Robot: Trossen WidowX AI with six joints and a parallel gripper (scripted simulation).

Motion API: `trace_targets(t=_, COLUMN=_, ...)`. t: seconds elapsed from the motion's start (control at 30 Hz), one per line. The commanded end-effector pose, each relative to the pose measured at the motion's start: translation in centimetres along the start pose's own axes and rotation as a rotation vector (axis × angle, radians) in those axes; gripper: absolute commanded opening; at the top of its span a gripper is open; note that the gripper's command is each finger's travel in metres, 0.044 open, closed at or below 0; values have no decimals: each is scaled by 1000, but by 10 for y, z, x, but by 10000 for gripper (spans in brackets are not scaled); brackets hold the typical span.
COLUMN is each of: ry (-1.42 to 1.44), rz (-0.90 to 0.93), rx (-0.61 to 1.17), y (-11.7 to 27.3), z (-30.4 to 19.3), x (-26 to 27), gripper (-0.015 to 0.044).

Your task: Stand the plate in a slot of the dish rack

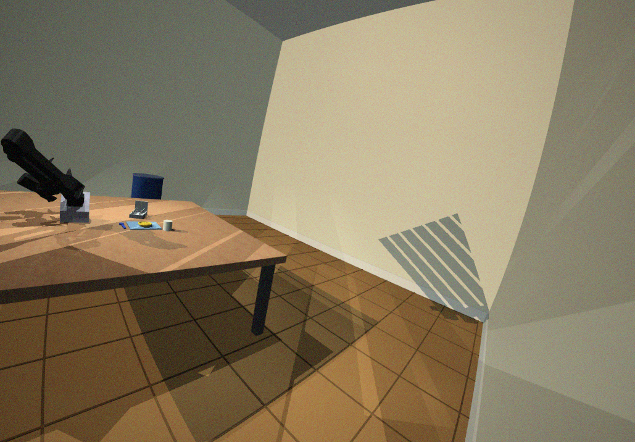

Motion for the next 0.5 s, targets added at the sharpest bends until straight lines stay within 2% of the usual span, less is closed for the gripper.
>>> trace_targets(t=0.0, ry=-1, rz=2, rx=1, y=0, z=0, x=0, gripper=400)
trace_targets(t=0.47, ry=-164, rz=209, rx=131, y=-35, z=0, x=20, gripper=400)
Point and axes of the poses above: the point midway between the two fingers, 35 mm back from their tips, its own y axis back along the fingers, its own x axis across the jaws, z = x × y, the point moved 2 cm from there along y, back along the fingers, and after that the axes turned 13 degrees about -y, right-handed, at the moved point
